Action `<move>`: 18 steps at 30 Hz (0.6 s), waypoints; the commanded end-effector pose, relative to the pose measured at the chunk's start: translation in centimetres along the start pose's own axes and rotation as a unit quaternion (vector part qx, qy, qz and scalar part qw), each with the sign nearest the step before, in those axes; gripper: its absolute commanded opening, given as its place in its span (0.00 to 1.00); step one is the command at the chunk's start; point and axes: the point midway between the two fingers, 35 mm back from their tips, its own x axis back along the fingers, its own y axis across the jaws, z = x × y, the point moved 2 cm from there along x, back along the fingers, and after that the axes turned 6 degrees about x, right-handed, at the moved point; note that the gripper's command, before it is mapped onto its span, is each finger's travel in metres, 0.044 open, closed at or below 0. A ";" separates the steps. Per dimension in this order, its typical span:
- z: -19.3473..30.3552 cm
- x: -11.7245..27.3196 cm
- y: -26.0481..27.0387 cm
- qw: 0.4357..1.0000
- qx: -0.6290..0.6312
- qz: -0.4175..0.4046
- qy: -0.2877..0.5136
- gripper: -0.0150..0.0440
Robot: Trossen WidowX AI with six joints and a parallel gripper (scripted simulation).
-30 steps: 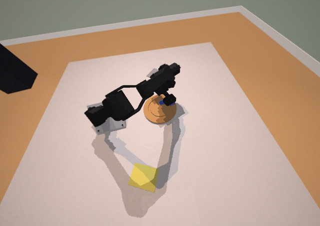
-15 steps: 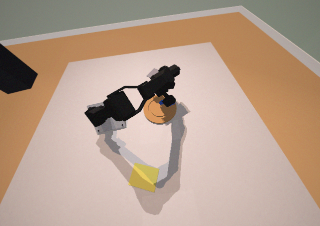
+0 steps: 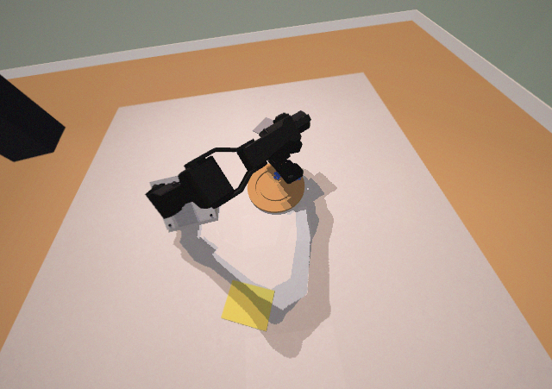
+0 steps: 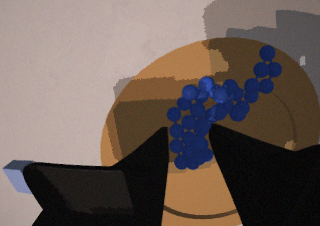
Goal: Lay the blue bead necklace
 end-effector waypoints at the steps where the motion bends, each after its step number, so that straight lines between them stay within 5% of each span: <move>1: 0.0 0.0 0.0 1.000 -0.001 0.000 0.000 0.35; 18: 0.0 0.0 0.0 1.000 -0.001 0.000 0.000 0.25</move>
